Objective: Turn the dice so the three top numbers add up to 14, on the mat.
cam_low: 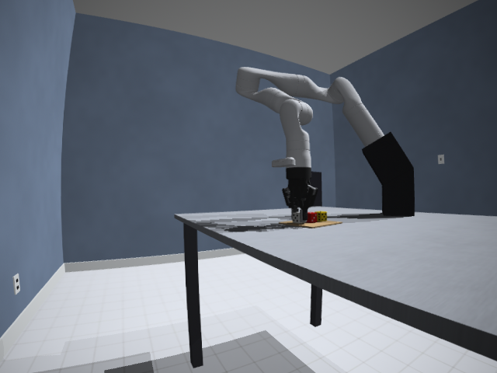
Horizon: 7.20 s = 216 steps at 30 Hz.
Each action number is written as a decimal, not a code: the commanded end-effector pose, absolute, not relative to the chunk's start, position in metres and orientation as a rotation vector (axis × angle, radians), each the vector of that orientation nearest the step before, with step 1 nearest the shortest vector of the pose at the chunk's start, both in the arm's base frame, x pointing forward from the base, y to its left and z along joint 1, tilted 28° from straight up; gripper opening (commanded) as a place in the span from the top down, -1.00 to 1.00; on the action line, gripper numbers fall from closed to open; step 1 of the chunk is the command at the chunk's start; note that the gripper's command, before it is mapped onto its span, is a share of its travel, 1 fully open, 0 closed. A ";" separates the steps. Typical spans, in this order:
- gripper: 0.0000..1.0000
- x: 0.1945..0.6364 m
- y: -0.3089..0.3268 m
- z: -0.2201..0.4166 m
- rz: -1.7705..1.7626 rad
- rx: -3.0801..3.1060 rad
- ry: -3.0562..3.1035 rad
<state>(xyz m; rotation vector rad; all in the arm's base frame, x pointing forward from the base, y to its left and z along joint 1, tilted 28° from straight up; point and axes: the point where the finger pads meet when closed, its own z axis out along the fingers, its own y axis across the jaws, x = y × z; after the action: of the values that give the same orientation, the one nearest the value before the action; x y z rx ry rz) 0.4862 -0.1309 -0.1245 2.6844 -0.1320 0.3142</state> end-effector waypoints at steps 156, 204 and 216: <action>0.07 0.471 -0.092 -0.048 0.324 2.685 -0.130; -1.00 0.456 -0.060 0.018 0.324 2.685 -0.130; -1.00 0.454 -0.056 0.026 0.324 2.685 -0.130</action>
<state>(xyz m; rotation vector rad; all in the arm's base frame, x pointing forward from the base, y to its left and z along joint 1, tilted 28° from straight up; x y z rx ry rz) 0.4562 -0.0576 0.0241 2.6856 -0.1386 0.3293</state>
